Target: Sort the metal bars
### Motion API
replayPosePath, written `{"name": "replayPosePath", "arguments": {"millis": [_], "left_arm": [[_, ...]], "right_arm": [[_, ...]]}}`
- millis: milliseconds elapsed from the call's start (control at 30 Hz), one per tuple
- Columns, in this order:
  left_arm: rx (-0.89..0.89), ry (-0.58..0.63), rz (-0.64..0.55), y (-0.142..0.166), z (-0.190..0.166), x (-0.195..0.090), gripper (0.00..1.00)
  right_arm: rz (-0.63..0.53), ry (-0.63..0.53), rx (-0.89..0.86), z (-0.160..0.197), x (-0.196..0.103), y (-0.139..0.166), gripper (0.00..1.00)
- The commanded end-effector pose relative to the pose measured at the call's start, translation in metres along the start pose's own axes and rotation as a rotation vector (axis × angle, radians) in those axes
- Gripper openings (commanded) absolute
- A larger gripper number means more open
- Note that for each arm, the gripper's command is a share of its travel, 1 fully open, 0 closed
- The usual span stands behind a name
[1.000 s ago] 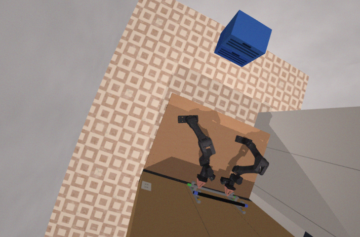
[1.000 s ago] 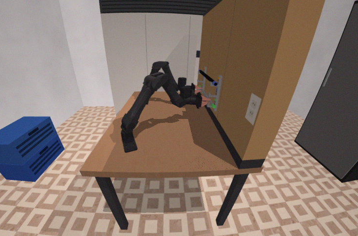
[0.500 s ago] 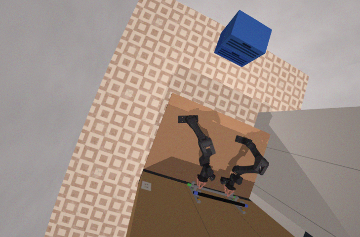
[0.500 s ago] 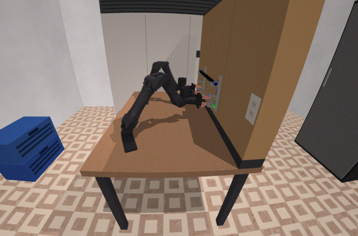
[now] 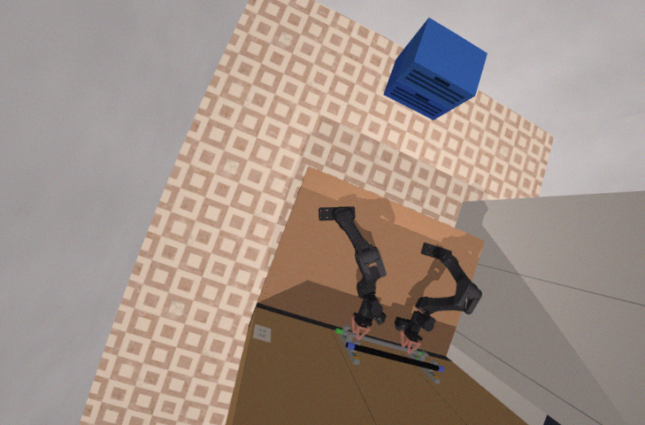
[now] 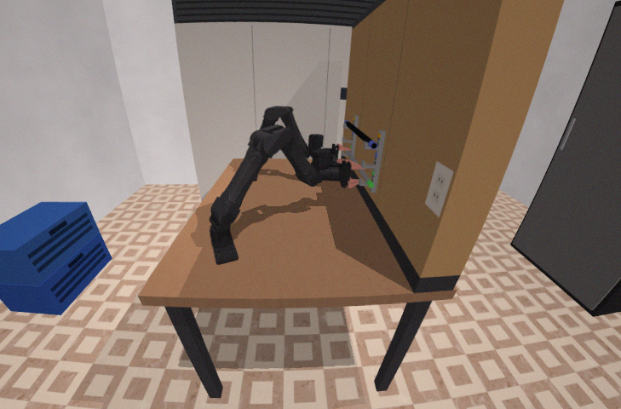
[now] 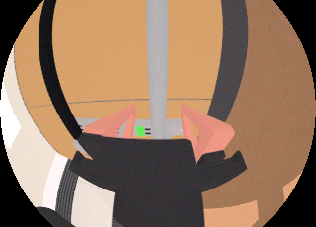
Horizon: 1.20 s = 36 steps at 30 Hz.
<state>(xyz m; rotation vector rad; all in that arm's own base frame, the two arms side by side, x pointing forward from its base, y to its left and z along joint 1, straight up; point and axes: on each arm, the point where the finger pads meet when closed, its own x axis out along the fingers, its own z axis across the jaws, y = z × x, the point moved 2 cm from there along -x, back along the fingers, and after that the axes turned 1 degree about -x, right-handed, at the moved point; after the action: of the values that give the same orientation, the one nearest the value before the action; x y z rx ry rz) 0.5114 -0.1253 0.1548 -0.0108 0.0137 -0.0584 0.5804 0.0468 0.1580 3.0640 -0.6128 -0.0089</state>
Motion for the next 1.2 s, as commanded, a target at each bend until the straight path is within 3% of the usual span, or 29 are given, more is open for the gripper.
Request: {"name": "replayPosePath", "arguments": {"millis": [0, 1167], "left_arm": [[-0.007, -0.014, 0.000, 0.004, 0.003, -0.001, 0.64], [-0.007, -0.014, 0.000, 0.004, 0.002, -0.036, 0.64]], "right_arm": [[0.001, 0.001, 0.001, 0.001, 0.001, 0.002, 0.63], [0.001, 0.001, 0.001, 0.001, -0.035, 0.002, 0.63]]}}
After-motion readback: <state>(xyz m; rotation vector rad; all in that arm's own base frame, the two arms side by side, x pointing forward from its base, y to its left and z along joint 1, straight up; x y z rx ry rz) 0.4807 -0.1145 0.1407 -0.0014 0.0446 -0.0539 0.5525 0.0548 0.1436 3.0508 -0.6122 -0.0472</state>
